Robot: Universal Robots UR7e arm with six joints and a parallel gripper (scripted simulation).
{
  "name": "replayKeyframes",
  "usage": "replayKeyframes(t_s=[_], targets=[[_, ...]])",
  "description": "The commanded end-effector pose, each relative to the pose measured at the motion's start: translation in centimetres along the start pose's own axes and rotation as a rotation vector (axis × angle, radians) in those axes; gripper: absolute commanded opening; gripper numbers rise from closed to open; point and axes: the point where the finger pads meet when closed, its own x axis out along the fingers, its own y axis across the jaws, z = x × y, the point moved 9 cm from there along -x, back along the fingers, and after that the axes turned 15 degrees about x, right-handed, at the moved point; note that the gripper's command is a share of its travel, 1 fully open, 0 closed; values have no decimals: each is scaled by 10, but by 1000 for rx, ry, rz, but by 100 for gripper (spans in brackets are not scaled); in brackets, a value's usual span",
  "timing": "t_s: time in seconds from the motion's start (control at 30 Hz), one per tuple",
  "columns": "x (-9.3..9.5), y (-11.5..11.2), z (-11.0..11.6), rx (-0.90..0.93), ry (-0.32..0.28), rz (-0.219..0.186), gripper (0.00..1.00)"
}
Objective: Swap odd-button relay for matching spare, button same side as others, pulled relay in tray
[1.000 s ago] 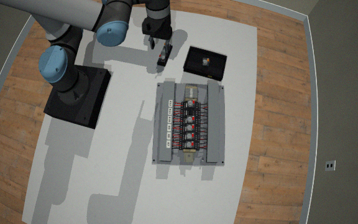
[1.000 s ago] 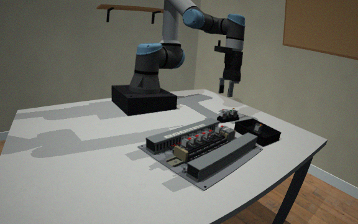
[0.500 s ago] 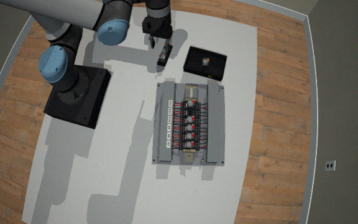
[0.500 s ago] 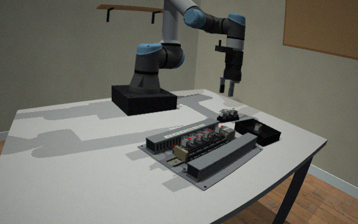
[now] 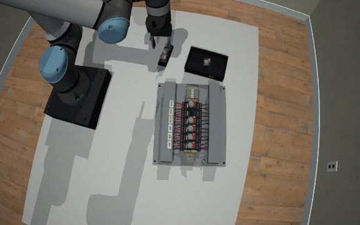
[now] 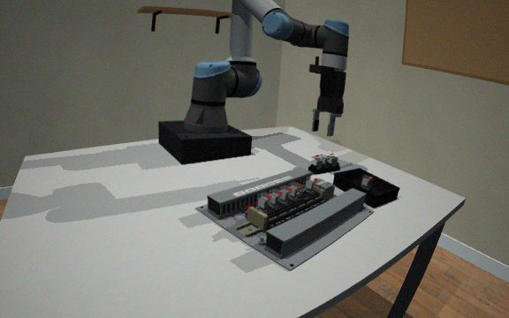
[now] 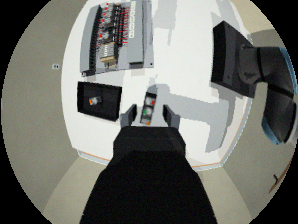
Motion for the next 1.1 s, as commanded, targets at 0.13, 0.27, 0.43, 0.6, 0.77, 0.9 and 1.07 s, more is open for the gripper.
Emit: replayKeyframes(t_s=[0.13,0.27,0.43,0.6,0.77,0.9,1.07], targets=[[-1,0,0,-36,-3,0,100],[0,0,0,-168,-3,0,100],[0,0,0,-260,-3,0,100],[0,0,0,-260,-3,0,100],[0,0,0,-299,-2,0,100],[0,-1,-1,-483,-3,0,100],[0,-1,-1,-483,-3,0,100]])
